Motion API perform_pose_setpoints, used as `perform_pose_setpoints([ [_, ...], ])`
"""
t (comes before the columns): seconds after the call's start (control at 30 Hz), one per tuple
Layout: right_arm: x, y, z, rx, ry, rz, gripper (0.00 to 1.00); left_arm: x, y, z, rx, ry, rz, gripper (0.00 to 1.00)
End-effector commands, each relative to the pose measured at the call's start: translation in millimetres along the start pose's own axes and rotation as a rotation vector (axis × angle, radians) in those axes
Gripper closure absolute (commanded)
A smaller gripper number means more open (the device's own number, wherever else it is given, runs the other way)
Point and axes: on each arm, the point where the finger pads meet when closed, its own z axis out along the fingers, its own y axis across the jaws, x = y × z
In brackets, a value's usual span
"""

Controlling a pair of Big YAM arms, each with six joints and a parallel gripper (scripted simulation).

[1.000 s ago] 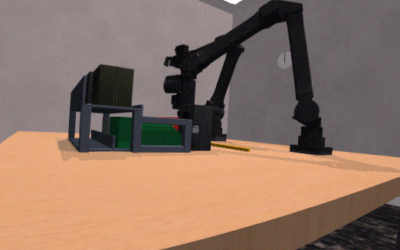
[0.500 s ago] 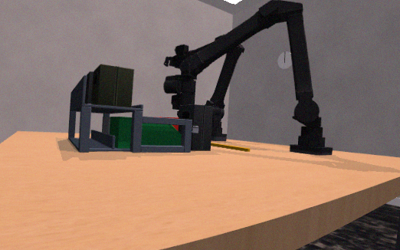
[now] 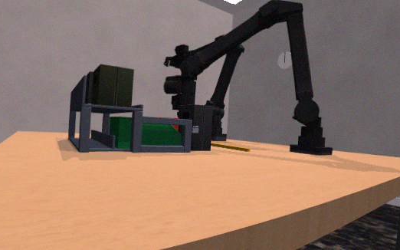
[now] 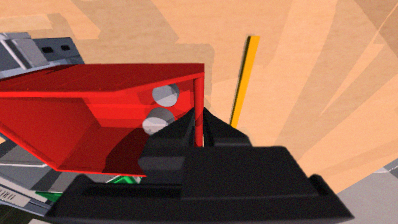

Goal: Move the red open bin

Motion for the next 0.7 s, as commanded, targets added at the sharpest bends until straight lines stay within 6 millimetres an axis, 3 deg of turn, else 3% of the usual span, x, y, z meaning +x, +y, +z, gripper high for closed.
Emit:
perform_pose_setpoints([
  [0.0,-12.7,-5.7,-7.9,0.007,-0.016,0.016,0.0,-3.4,1.9,-2.1,-0.011,-0.018,-0.007,1.0],
  [0.47,-12.7,-5.7,-7.9,0.007,-0.016,0.016,0.0,-3.6,2.1,10.8,-0.003,-0.008,-0.006,1.0],
  [0.57,-12.7,-5.7,-7.9,0.007,-0.016,0.016,0.0,-3.3,1.9,10.6,-0.004,-0.008,-0.006,1.0],
  [0.6,-12.7,-5.7,-7.9,0.007,-0.016,0.016,0.0,-7.3,4.8,-0.7,-0.021,-0.031,-0.006,1.0],
  [0.67,-12.7,-5.7,-7.9,0.007,-0.016,0.016,0.0,-6.1,4.0,3.7,-0.016,-0.024,-0.006,1.0],
])
